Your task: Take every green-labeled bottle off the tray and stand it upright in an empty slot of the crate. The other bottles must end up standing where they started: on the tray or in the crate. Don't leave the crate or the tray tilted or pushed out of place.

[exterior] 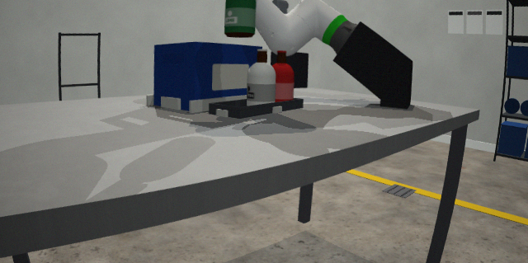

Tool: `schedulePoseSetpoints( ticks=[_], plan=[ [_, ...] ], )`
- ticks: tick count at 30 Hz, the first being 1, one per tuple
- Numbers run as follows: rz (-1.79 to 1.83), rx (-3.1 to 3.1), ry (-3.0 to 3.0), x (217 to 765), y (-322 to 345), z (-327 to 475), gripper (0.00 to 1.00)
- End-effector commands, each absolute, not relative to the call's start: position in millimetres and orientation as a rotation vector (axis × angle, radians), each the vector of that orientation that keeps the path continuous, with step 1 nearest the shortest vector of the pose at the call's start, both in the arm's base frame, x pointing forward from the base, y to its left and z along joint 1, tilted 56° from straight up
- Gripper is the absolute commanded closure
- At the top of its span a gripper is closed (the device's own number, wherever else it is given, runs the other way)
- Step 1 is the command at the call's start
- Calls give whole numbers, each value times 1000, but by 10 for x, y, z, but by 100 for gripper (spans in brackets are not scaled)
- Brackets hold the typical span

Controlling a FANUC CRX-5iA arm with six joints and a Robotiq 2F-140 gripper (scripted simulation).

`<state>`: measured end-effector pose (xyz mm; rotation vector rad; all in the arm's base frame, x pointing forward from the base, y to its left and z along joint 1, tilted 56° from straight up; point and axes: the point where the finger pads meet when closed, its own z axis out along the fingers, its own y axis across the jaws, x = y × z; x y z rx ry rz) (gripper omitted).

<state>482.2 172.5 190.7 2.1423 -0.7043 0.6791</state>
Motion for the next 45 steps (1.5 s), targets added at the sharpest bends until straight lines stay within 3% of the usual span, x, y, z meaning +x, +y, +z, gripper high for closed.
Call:
schedulePoseSetpoints(
  ticks=[1,45],
  plan=[
    [681,2143,-704,4823,1734,1912,90],
    [681,2143,-704,4827,1692,1972,90]
  ],
)
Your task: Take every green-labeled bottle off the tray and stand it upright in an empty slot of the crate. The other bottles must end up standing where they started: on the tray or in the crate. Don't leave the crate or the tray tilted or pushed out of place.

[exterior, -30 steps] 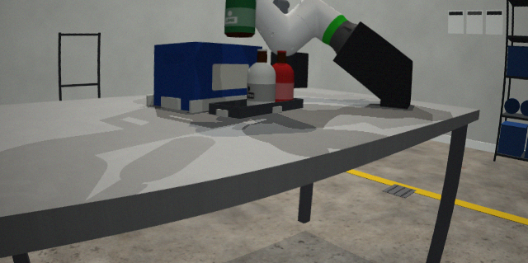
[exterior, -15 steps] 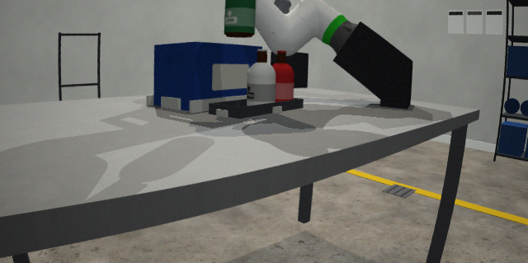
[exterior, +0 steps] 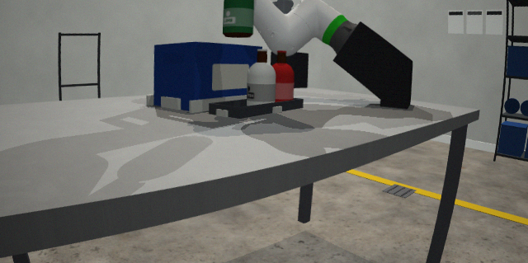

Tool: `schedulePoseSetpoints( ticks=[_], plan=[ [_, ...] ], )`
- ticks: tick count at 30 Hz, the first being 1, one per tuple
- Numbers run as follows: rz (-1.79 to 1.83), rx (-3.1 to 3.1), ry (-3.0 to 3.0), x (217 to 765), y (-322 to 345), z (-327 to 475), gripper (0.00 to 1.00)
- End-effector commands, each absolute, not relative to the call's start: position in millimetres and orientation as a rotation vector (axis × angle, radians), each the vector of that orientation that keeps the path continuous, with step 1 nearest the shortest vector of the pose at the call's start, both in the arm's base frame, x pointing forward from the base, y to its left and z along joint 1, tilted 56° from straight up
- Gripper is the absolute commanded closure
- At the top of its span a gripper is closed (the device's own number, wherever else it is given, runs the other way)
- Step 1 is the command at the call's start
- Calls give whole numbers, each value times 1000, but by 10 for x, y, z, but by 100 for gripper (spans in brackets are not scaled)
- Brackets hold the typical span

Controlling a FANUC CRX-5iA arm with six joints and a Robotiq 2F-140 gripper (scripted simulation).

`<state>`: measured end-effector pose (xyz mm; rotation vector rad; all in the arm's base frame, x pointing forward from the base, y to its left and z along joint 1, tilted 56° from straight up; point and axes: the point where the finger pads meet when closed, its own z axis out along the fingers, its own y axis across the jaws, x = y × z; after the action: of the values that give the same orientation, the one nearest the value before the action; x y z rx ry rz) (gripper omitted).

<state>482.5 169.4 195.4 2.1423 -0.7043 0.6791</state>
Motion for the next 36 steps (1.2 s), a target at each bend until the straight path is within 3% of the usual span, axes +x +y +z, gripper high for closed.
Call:
schedulePoseSetpoints(
  ticks=[1,36],
  plan=[
    [681,2143,-704,4828,1688,1978,90],
    [681,2143,-704,4854,1462,2306,90]
  ],
)
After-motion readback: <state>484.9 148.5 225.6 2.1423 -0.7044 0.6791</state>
